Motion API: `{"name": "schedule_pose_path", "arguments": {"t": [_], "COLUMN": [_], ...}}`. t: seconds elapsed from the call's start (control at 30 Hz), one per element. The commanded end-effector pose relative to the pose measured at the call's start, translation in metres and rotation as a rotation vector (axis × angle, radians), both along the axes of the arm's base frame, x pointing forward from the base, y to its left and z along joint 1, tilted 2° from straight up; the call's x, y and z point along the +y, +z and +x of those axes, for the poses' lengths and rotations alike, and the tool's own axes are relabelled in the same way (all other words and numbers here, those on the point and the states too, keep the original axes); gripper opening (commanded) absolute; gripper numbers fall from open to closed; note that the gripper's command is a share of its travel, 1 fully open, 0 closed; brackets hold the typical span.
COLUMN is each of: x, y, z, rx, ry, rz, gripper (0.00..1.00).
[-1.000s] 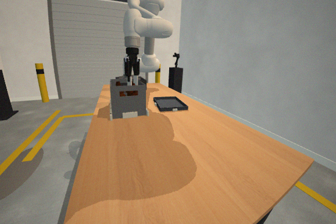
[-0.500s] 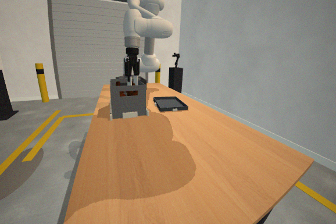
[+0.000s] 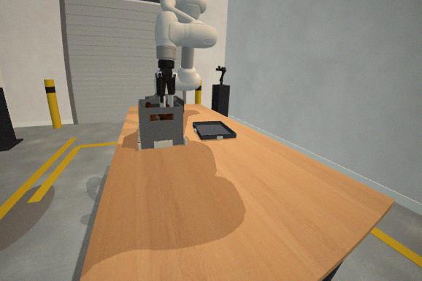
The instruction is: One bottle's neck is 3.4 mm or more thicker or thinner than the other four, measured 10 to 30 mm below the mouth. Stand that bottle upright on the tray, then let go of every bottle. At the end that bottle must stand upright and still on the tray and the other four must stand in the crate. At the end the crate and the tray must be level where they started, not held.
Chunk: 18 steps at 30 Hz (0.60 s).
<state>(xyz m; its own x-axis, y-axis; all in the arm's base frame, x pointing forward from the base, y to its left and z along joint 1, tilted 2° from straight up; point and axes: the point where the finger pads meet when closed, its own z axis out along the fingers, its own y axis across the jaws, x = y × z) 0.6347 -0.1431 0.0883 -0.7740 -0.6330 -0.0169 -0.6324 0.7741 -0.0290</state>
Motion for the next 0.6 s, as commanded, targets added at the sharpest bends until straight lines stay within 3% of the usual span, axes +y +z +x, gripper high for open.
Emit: {"name": "schedule_pose_path", "arguments": {"t": [0.0, 0.33, 0.37, 0.57], "x": [0.0019, 0.0019, 0.0019, 0.0019], "y": [-0.0028, -0.0028, -0.0028, -0.0028], "z": [-0.0012, -0.0012, -0.0012, -0.0012], "rx": [0.003, 0.003, 0.003, 0.003], "ry": [-0.003, -0.003, -0.003, -0.003], "rz": [-0.001, -0.001, -0.001, -0.001], "gripper": [0.38, 0.38, 0.0, 0.0]}}
